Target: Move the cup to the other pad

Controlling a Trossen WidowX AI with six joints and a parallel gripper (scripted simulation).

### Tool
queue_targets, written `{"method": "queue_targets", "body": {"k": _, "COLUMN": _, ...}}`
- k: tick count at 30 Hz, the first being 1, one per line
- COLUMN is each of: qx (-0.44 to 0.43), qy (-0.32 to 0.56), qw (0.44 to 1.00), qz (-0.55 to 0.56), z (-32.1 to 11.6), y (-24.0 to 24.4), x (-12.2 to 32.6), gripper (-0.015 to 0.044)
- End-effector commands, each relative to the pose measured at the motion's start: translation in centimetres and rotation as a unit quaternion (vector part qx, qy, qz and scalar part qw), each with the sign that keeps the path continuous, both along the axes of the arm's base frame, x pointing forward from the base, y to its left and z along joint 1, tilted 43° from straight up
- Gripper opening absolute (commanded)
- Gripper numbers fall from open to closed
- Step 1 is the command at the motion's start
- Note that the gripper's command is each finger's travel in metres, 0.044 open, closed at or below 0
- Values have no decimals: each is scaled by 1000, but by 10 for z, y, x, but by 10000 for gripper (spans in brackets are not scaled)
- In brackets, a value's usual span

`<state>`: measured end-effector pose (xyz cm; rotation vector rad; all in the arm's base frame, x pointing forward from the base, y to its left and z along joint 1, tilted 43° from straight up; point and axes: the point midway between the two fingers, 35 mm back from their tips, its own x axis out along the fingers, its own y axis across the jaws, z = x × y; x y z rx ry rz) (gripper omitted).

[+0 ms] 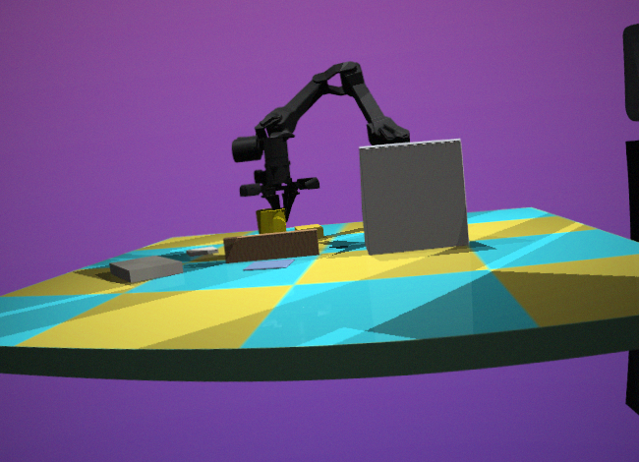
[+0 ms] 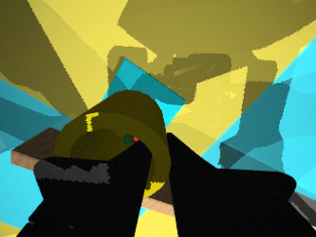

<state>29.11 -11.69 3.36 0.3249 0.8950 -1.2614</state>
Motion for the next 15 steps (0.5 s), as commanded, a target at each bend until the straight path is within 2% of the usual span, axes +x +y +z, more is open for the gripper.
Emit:
{"method": "queue_targets", "body": {"k": 1, "qx": 0, "qy": 3, "qw": 1000, "qz": 3, "z": -5, "y": -4, "x": -1, "gripper": 0}}
{"method": "queue_targets", "body": {"k": 15, "qx": -1, "qy": 3, "qw": 1000, "qz": 3, "z": -19, "y": -17, "x": -1, "gripper": 0}}
